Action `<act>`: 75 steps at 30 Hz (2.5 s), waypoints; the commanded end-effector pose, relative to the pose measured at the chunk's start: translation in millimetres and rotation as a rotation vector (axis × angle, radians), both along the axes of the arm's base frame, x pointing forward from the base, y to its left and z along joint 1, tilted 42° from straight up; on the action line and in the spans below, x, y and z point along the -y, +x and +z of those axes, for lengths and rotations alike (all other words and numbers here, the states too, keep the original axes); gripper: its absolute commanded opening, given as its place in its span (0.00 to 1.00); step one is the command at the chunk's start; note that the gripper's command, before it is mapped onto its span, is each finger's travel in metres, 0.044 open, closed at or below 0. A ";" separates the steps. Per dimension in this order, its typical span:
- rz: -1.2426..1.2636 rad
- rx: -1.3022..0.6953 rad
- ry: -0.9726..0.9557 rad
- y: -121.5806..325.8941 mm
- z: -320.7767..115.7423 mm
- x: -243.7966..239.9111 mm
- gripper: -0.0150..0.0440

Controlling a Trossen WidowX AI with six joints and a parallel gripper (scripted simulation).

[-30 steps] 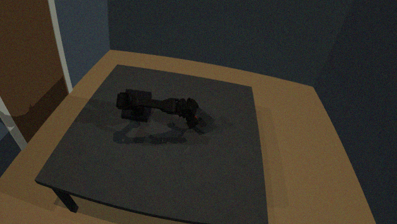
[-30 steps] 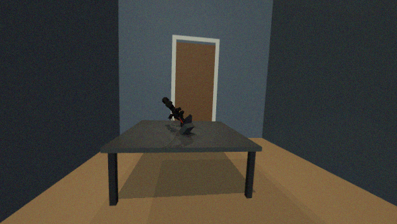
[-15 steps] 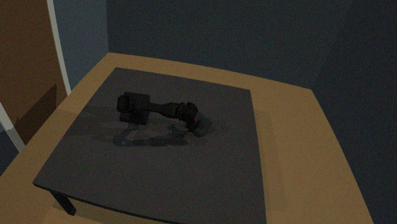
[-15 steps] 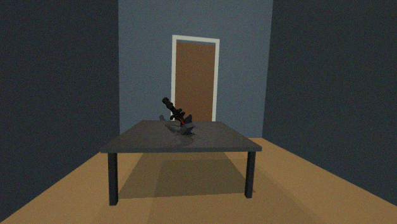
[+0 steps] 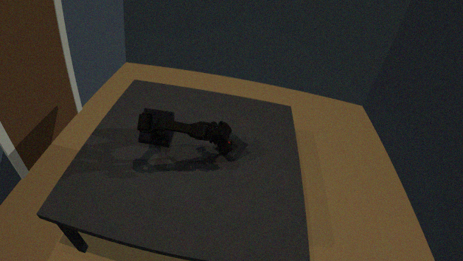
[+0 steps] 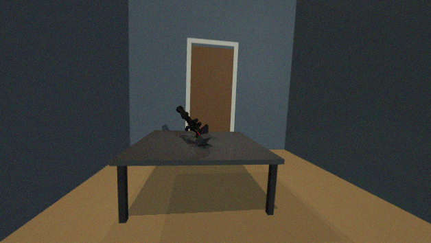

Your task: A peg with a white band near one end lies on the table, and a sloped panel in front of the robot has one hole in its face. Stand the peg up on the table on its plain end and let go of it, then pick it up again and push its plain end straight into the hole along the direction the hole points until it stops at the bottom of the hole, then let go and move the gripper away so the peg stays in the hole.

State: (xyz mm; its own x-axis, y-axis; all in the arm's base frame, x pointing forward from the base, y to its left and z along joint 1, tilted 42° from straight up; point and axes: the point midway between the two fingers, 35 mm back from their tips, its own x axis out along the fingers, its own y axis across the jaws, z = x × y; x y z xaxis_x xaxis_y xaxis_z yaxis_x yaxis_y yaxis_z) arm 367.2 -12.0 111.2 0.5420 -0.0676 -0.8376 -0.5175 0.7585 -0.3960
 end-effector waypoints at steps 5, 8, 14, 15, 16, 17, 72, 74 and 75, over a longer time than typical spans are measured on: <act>0.005 -0.011 0.000 3.6 -11.9 0.2 0.25; 0.005 -0.011 0.000 4.2 -14.3 0.2 0.25; 0.000 0.001 0.000 4.3 -9.1 0.4 0.25; 0.000 0.001 0.000 4.3 -9.1 0.4 0.25; 0.000 0.001 0.000 4.3 -9.1 0.4 0.25; 0.000 0.001 0.000 4.3 -9.1 0.4 0.25; 0.000 0.001 0.000 8.5 -24.5 -0.1 0.25; 0.000 0.001 0.000 9.0 -25.1 -0.3 0.25; 0.000 0.001 0.000 9.3 -25.4 -0.4 0.25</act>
State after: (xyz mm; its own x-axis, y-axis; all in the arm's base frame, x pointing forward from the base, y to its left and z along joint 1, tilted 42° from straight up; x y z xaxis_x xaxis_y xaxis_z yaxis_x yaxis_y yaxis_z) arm 375.9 -11.5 89.5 0.5491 -0.0663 -0.8331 -0.5160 0.7573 -0.4003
